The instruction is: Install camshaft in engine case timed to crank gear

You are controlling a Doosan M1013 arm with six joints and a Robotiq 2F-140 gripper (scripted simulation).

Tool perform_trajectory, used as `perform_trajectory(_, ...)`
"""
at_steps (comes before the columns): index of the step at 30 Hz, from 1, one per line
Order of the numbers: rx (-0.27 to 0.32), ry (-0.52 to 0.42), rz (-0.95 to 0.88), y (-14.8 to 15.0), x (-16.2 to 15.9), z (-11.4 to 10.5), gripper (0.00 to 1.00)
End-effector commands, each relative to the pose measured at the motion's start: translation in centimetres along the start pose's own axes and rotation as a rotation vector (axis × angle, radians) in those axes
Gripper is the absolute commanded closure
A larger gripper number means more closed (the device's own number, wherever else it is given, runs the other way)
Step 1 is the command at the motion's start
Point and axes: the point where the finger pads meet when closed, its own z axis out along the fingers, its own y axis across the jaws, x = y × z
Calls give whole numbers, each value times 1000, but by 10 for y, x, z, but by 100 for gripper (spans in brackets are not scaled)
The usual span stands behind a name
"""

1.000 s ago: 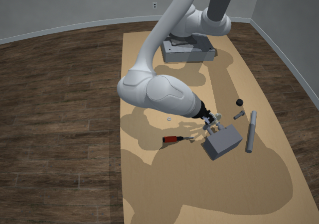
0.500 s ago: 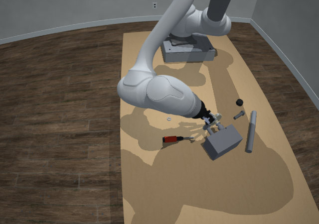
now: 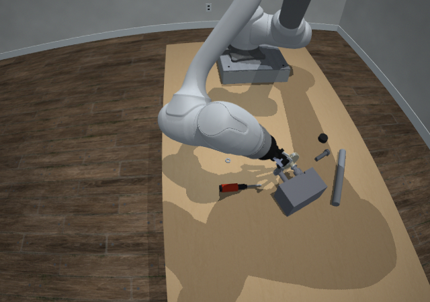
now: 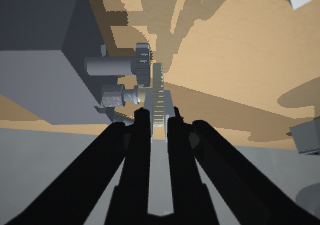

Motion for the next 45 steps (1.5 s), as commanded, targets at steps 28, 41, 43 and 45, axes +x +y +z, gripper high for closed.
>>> perform_trajectory(28,3,-9,7,-7,-2,2,95)
perform_trajectory(41,3,-9,7,-14,-2,2,95)
perform_trajectory(43,3,-9,7,-15,-2,2,95)
perform_trajectory(45,3,-9,7,-15,-2,2,95)
